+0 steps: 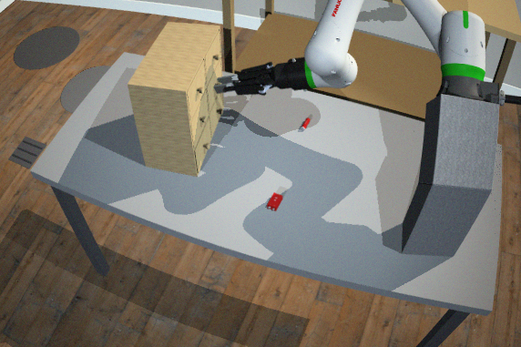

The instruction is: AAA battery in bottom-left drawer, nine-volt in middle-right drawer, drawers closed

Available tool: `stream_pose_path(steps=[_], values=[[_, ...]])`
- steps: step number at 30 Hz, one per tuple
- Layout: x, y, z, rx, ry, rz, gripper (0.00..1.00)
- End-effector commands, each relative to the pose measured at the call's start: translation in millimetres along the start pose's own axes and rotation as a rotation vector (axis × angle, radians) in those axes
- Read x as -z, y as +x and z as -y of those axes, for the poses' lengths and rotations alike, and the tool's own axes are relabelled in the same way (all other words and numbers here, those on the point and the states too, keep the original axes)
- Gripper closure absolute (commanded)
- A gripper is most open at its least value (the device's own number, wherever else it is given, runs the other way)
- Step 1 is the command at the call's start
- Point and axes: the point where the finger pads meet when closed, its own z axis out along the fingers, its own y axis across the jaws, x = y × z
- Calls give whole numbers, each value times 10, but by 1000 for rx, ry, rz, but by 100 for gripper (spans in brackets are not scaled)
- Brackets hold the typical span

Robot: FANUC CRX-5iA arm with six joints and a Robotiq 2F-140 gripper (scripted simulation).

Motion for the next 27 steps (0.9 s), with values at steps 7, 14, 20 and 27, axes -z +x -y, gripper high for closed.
stream_pose_path(steps=[7,14,20,27], values=[[0,2,1,0,0,0,92],[0,2,1,0,0,0,92],[0,2,1,0,0,0,92],[0,2,1,0,0,0,92]])
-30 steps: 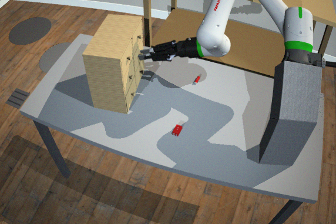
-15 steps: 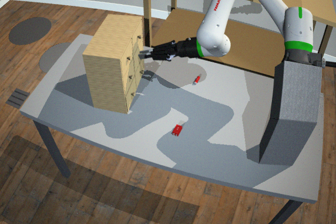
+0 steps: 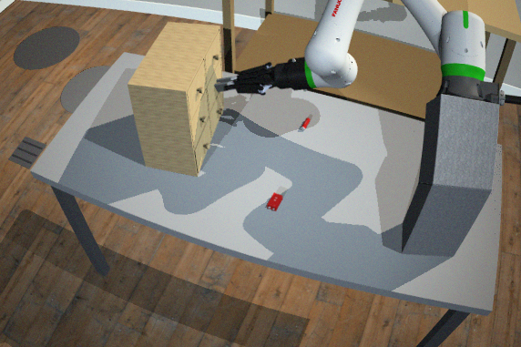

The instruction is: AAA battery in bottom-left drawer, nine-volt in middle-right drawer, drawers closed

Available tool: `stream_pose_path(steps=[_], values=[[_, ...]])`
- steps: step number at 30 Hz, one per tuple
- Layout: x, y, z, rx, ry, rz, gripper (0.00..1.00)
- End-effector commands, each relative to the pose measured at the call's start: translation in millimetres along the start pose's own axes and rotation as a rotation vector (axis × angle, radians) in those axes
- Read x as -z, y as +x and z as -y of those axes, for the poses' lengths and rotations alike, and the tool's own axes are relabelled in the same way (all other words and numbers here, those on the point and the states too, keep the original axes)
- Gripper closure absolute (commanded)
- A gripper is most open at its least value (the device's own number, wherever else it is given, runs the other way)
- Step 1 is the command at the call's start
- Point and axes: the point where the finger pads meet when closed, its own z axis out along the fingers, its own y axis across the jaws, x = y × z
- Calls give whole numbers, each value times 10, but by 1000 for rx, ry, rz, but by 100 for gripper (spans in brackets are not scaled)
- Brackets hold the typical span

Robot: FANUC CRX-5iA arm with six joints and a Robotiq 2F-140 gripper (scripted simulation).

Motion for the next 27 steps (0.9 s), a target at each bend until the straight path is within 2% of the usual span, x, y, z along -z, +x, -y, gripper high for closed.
stream_pose_path(steps=[1,27], values=[[0,2,1,0,0,0,92],[97,-34,1,0,0,0,92]])
